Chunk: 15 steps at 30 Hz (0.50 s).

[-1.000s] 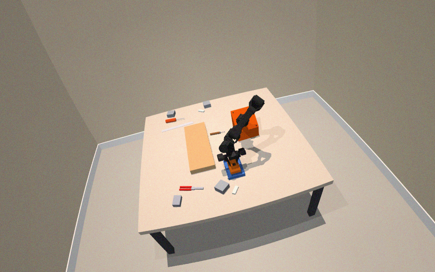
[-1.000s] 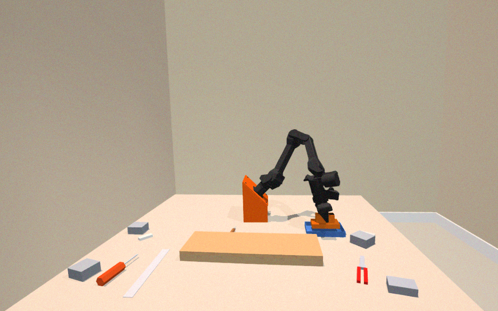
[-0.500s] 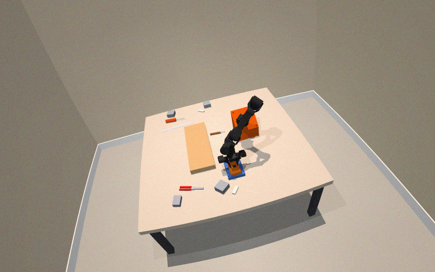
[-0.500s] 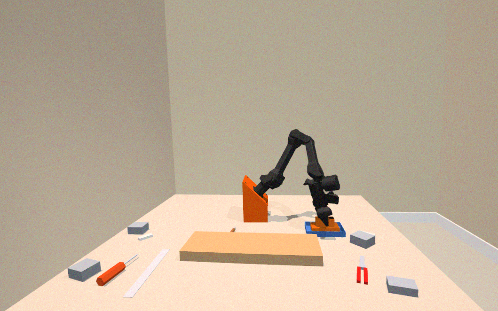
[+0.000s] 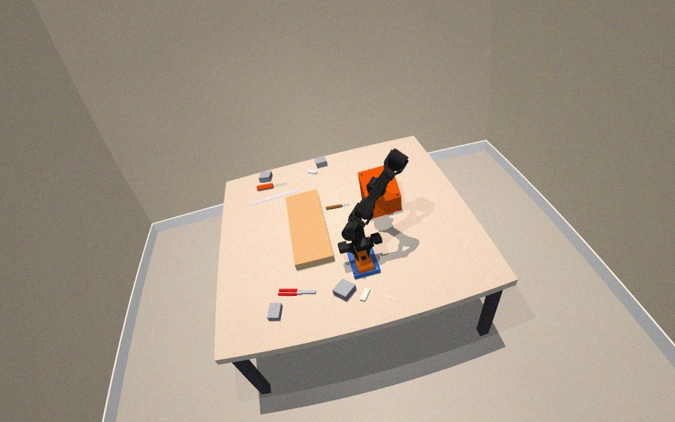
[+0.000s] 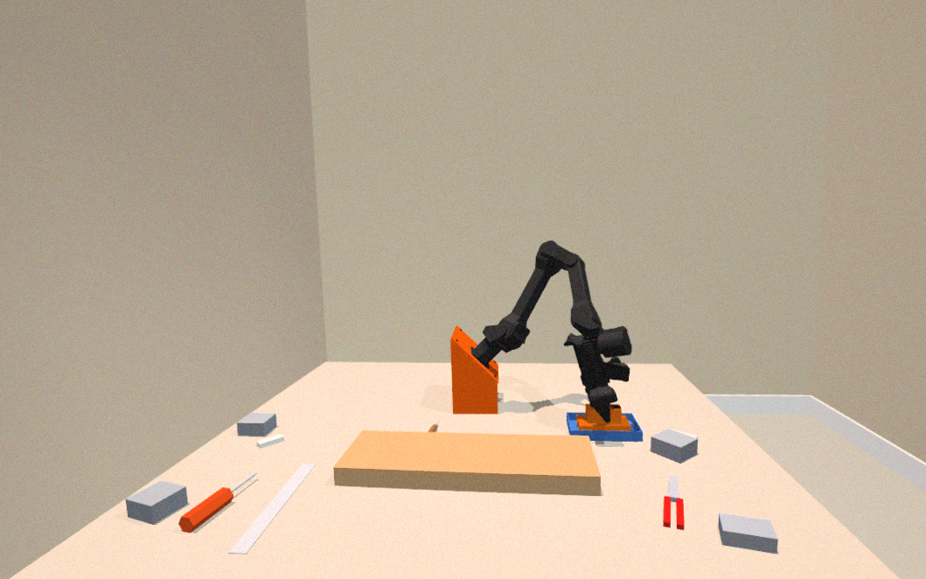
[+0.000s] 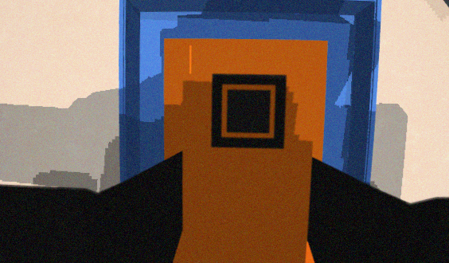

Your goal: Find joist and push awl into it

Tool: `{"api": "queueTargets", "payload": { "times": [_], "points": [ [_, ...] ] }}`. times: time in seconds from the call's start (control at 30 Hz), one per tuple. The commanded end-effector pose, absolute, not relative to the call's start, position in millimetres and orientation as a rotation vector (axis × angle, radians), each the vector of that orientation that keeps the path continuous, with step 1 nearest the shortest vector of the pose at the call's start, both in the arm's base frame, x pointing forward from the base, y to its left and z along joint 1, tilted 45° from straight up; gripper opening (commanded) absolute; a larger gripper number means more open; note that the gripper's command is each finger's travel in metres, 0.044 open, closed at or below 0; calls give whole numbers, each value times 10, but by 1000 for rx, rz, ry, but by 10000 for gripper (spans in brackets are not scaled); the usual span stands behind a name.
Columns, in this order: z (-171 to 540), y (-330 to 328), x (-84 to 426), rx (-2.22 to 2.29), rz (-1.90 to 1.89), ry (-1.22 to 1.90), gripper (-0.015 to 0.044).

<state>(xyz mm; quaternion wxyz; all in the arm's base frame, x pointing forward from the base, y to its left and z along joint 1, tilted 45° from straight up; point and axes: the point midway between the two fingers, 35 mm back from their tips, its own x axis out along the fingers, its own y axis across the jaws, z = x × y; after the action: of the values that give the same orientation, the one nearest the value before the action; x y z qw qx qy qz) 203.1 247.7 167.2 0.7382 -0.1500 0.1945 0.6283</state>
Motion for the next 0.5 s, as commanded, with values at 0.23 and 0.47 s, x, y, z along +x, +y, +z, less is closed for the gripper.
{"api": "queueTargets", "payload": {
  "times": [0.23, 0.47],
  "points": [
    [1885, 2245, 2056, -342, 1380, 434, 440],
    [2333, 1809, 1934, -333, 1379, 430, 440]
  ]
}}
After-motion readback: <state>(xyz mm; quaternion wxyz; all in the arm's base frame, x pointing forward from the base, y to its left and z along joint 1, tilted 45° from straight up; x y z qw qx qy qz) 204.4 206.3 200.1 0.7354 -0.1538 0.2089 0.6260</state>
